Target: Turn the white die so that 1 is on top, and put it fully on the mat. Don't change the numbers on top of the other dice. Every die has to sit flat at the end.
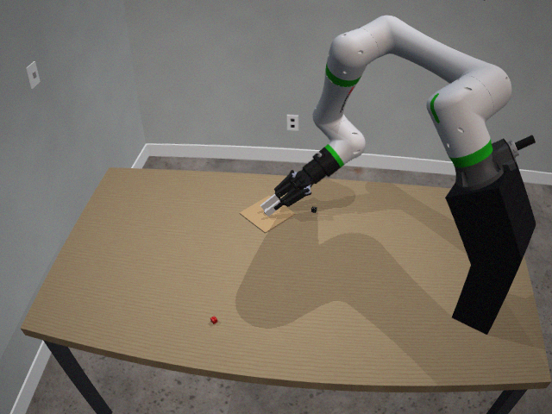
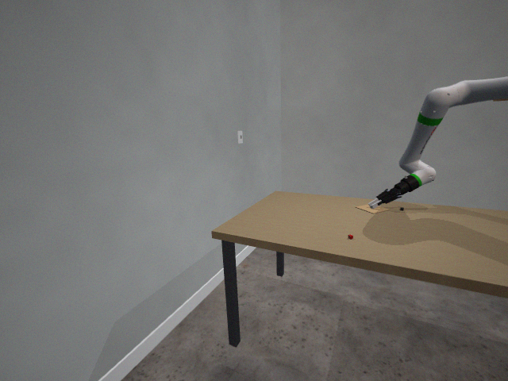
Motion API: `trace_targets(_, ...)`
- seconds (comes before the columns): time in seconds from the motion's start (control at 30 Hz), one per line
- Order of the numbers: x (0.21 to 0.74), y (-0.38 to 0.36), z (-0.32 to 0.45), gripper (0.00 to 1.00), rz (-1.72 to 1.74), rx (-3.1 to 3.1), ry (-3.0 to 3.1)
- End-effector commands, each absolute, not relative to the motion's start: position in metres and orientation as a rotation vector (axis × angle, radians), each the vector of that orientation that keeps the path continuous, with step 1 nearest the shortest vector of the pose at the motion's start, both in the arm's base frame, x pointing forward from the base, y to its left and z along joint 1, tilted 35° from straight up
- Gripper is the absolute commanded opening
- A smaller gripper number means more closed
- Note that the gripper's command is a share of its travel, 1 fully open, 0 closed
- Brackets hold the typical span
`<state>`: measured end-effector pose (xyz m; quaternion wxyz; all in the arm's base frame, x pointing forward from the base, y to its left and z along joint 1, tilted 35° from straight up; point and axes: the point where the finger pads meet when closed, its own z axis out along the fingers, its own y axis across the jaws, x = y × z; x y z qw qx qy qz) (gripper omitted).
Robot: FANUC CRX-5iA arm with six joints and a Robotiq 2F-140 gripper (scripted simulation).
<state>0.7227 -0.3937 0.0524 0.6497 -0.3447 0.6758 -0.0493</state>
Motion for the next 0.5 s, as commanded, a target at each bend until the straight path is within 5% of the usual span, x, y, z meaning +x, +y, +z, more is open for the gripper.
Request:
trace_targets(0.0,0.7227,-0.3938,0.0526,0.27,-0.112,-0.783,1.535)
trace_targets(0.47,0.7197,-0.395,0.0531,0.27,-0.112,-0.783,1.535)
